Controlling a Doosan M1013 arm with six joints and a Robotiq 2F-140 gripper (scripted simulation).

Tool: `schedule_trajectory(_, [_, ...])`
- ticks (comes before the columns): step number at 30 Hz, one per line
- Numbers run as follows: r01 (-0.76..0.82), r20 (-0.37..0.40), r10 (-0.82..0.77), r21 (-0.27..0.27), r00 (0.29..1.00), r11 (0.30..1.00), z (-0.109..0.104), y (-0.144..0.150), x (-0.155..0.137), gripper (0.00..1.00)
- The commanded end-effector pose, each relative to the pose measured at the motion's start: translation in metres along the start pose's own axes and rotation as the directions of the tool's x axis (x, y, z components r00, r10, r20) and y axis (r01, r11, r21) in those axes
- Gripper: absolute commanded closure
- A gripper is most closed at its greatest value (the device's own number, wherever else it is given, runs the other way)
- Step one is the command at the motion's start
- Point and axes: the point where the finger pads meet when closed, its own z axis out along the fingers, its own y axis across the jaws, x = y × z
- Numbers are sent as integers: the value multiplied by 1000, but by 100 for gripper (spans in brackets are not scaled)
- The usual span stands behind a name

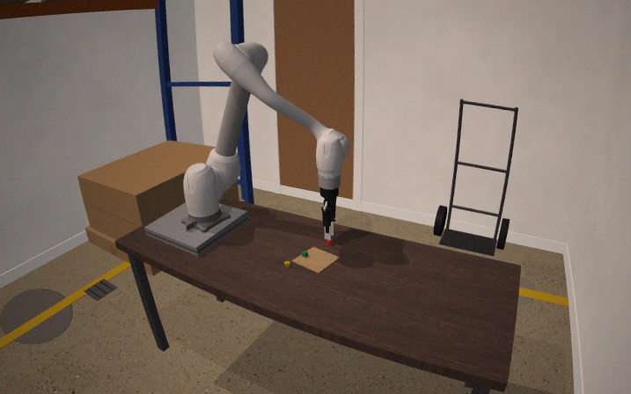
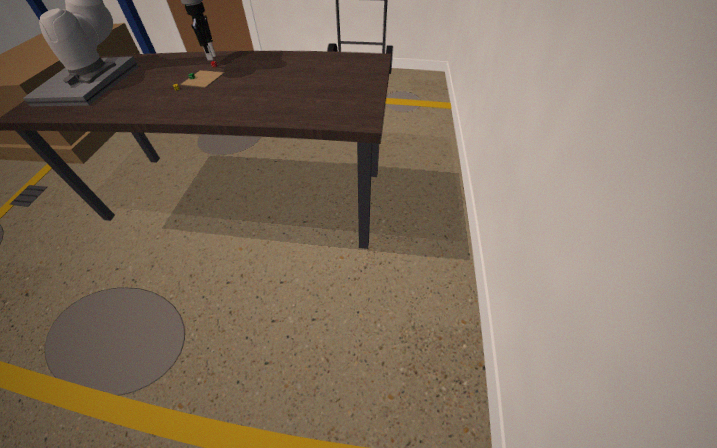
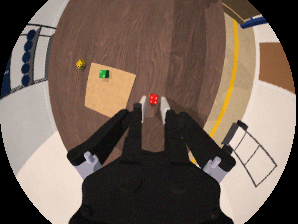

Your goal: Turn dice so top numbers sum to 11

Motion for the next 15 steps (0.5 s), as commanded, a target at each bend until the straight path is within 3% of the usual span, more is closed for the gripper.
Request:
schedule_trajectory(1, [0, 0, 0, 0, 1000, 1000, 4, 0, 0, 79])
schedule_trajectory(15, [0, 0, 0, 0, 1000, 1000, 11, 0, 0, 79])
